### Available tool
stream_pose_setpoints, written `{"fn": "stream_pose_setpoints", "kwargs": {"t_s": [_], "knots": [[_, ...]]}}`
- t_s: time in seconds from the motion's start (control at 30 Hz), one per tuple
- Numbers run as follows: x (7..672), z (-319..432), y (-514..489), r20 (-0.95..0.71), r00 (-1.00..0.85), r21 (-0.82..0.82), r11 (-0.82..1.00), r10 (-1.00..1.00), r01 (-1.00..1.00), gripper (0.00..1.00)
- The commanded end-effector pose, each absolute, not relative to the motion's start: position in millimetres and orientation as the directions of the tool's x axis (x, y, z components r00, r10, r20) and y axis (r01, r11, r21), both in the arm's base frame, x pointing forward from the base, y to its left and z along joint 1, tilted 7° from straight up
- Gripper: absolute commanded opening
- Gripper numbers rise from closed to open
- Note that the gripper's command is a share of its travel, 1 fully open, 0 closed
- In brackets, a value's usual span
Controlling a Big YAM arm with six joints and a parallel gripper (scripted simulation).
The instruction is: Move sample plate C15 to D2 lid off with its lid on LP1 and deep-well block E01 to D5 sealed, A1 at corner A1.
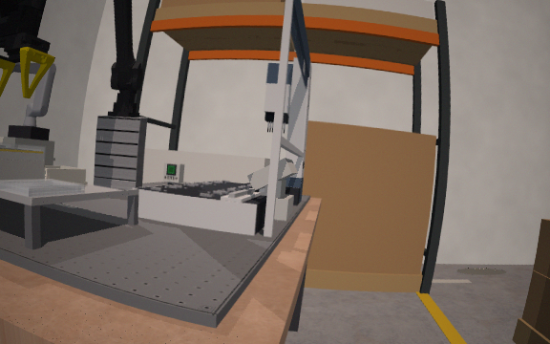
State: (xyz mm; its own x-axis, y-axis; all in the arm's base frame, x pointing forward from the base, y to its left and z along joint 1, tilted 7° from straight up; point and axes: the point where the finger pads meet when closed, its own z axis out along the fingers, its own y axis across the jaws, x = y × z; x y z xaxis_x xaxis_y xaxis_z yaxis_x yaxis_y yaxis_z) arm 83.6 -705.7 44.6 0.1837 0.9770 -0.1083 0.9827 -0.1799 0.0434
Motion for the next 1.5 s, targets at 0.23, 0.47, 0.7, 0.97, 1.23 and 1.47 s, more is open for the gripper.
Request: {"fn": "stream_pose_setpoints", "kwargs": {"t_s": [0.23, 0.47, 0.7, 0.97, 1.23, 1.47], "knots": [[44, 107, -725, -0.228, 0.177, 0.073, -0.164, 0.957, 0.984, 1.0], [8, 80, -702, -0.179, 0.176, 0.058, -0.168, 0.968, 0.984, 1.0], [-27, 78, -696, -0.177, 0.176, 0.054, -0.169, 0.968, 0.984, 1.0], [-22, 72, -701, -0.169, 0.175, 0.052, -0.169, 0.97, 0.984, 1.0], [-22, 72, -701, -0.169, 0.175, 0.052, -0.169, 0.97, 0.984, 1.0], [-22, 72, -701, -0.169, 0.175, 0.052, -0.169, 0.97, 0.984, 1.0]]}}
